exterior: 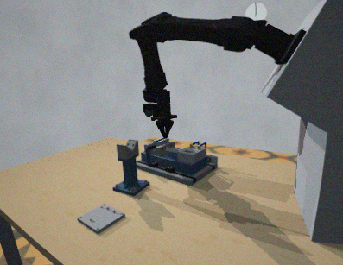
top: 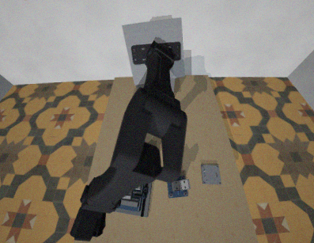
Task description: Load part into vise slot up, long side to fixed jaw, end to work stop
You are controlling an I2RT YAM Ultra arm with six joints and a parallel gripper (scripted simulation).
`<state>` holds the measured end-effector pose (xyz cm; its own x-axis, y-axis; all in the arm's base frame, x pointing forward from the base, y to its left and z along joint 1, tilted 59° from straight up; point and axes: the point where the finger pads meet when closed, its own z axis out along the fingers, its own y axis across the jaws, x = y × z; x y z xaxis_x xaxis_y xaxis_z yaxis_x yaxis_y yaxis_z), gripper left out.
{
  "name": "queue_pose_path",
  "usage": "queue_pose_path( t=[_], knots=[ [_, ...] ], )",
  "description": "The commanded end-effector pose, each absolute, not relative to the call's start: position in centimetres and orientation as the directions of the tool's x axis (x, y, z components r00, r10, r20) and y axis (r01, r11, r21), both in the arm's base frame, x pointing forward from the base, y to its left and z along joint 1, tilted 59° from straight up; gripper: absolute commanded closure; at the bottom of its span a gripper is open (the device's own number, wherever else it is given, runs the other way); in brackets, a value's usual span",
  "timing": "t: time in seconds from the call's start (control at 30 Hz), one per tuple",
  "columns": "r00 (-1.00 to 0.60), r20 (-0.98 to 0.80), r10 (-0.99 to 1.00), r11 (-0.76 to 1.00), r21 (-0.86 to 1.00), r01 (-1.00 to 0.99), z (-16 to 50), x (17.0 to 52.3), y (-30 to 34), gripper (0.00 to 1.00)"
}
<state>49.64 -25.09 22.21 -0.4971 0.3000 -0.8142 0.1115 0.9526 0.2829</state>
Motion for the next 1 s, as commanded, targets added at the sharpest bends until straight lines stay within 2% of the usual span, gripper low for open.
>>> queue_pose_path(
  t=[0.0, 0.97],
  knots=[
    [-0.495, -0.811, 0.311, 0.949, 0.296, 0.11, 22.3, 49.2, -24.6, 1.0],
    [-0.489, -0.819, 0.301, 0.952, 0.29, 0.1, 23.0, 49.5, -23.6, 1.0]
  ],
)
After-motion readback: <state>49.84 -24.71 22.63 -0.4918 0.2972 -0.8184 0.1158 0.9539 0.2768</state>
